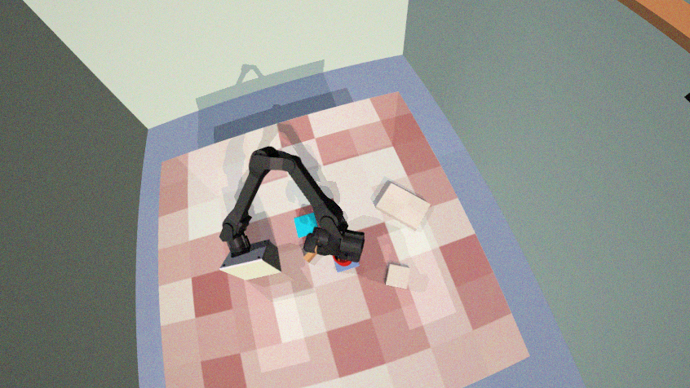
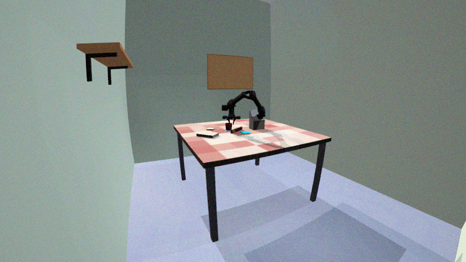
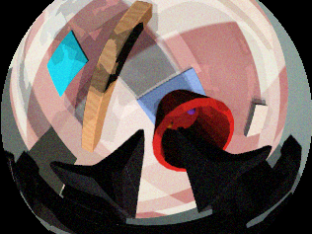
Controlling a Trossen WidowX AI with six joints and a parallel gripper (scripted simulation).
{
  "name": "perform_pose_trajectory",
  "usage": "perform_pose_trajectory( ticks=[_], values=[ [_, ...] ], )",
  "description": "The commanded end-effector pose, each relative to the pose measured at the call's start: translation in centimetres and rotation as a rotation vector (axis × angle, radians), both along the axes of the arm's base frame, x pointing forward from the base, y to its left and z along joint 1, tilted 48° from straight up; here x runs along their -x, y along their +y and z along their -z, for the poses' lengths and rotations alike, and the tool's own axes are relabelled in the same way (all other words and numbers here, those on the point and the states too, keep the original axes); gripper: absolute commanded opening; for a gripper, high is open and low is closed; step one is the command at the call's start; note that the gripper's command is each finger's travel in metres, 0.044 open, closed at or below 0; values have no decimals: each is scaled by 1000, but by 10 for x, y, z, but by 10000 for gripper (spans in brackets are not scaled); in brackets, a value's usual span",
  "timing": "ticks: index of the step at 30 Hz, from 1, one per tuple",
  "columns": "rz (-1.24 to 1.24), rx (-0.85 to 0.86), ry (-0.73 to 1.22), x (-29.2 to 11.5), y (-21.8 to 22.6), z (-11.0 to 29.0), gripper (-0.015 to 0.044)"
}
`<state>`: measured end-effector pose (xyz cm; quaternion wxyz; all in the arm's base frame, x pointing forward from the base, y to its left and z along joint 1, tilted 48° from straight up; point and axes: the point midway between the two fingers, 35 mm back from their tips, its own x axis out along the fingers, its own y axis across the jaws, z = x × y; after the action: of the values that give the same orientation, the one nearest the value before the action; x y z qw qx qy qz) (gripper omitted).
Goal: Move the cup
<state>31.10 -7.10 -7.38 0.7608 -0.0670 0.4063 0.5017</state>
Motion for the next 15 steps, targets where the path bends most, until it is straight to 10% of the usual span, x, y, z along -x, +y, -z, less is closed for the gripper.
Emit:
perform_pose_trajectory(
  ticks=[1,15],
  values=[
    [1,-10,7,0,9,6,148],
    [-2,-5,5,0,12,10,95]
  ],
)
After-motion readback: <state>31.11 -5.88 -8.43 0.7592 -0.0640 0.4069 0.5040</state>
